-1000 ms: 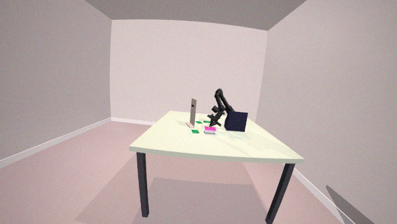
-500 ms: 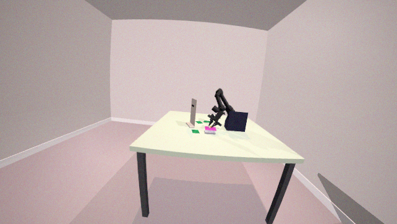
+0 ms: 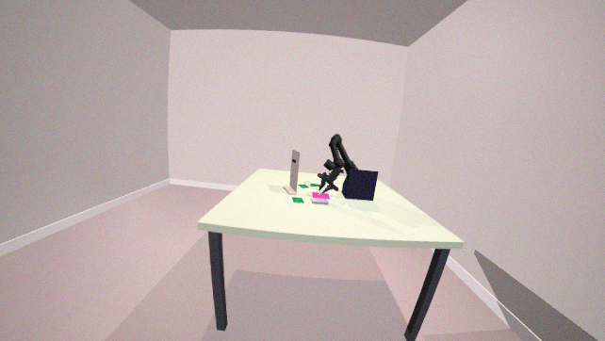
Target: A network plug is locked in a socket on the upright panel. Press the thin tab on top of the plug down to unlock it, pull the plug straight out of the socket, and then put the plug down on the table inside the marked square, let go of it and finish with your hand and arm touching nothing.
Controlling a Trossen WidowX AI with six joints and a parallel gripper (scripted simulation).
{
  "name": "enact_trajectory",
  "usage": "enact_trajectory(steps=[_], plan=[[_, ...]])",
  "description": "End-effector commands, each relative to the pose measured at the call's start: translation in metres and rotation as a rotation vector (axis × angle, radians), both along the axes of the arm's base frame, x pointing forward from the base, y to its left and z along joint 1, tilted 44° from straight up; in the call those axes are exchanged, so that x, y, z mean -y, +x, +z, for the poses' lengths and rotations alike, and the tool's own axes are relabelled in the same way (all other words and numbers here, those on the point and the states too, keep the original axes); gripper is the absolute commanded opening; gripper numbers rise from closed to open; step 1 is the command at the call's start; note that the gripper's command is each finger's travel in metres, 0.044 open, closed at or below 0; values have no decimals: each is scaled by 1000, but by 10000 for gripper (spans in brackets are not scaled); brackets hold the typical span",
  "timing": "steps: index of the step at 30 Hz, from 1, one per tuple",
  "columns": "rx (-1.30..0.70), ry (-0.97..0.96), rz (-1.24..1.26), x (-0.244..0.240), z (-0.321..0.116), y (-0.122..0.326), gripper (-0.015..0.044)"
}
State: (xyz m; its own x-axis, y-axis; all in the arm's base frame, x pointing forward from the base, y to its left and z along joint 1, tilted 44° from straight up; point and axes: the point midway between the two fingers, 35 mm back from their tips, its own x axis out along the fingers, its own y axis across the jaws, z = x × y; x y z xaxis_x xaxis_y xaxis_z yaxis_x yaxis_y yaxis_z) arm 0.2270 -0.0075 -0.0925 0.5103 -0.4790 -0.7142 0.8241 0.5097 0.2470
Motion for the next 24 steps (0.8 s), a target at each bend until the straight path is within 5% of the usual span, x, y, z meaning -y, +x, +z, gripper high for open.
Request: enact_trajectory(steps=[1,24], plan=[[4,0,-4,-1,3,-2,156],[0,2,-4,-12,13,-7,156]])
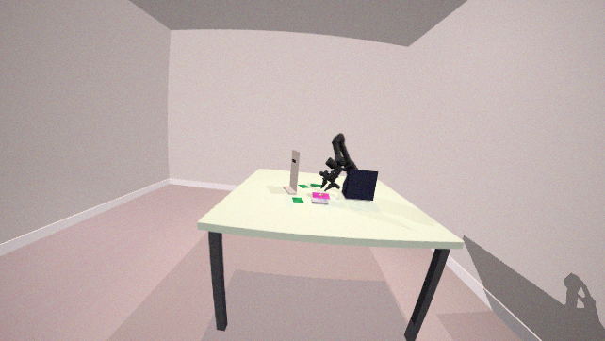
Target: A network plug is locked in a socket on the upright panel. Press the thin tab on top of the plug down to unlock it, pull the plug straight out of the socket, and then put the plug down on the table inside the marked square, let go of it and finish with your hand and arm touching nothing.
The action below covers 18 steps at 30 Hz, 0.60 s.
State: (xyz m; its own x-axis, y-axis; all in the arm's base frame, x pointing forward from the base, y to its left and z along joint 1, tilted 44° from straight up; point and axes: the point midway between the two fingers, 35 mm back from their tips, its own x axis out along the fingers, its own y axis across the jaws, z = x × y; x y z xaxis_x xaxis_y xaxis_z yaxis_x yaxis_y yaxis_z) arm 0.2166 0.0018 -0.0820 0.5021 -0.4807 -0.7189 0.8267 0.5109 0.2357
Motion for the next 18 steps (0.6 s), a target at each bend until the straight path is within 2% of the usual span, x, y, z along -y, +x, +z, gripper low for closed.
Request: enact_trajectory(steps=[1,18], plan=[[11,5,-4,-4,3,3,156],[8,9,-5,-17,13,6,156]])
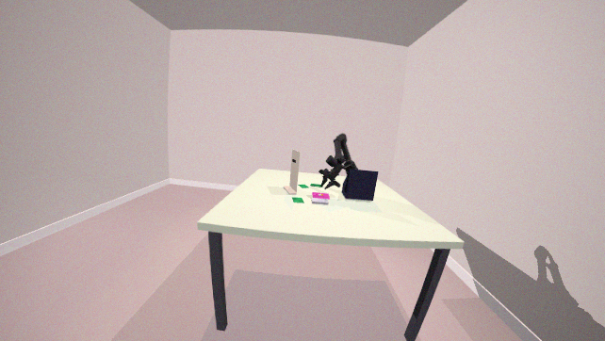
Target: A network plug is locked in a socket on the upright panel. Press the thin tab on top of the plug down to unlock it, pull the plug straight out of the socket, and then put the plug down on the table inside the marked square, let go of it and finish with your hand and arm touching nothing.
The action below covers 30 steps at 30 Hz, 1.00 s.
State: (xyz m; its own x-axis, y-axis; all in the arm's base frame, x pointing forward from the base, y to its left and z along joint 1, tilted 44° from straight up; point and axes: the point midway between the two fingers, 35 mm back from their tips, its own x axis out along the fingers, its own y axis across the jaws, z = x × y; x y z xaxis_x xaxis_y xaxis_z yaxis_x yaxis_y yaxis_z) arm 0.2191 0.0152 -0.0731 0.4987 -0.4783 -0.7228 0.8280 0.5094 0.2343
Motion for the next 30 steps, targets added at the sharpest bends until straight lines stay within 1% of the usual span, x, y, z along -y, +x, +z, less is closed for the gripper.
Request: enact_trajectory(steps=[1,30], plan=[[12,5,-4,-4,4,3,156],[11,6,-4,-26,26,3,156]])
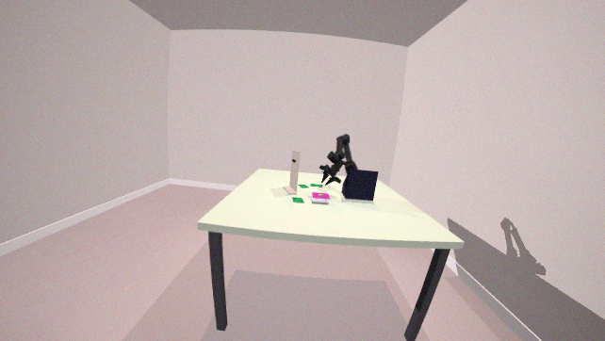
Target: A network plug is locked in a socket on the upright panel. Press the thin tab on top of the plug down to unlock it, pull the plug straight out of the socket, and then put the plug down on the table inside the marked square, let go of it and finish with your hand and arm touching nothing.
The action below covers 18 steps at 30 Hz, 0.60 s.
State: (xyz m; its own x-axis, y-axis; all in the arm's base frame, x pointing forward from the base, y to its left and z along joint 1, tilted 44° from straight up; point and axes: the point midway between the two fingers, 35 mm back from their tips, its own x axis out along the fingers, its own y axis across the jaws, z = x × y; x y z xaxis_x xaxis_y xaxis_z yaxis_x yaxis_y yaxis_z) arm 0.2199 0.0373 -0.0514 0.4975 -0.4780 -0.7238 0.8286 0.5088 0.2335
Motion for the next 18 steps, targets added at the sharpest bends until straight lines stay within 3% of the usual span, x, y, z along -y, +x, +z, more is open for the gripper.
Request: enact_trajectory(steps=[1,18], plan=[[13,5,-4,-4,6,2,156],[15,3,-3,-15,22,-1,156]])
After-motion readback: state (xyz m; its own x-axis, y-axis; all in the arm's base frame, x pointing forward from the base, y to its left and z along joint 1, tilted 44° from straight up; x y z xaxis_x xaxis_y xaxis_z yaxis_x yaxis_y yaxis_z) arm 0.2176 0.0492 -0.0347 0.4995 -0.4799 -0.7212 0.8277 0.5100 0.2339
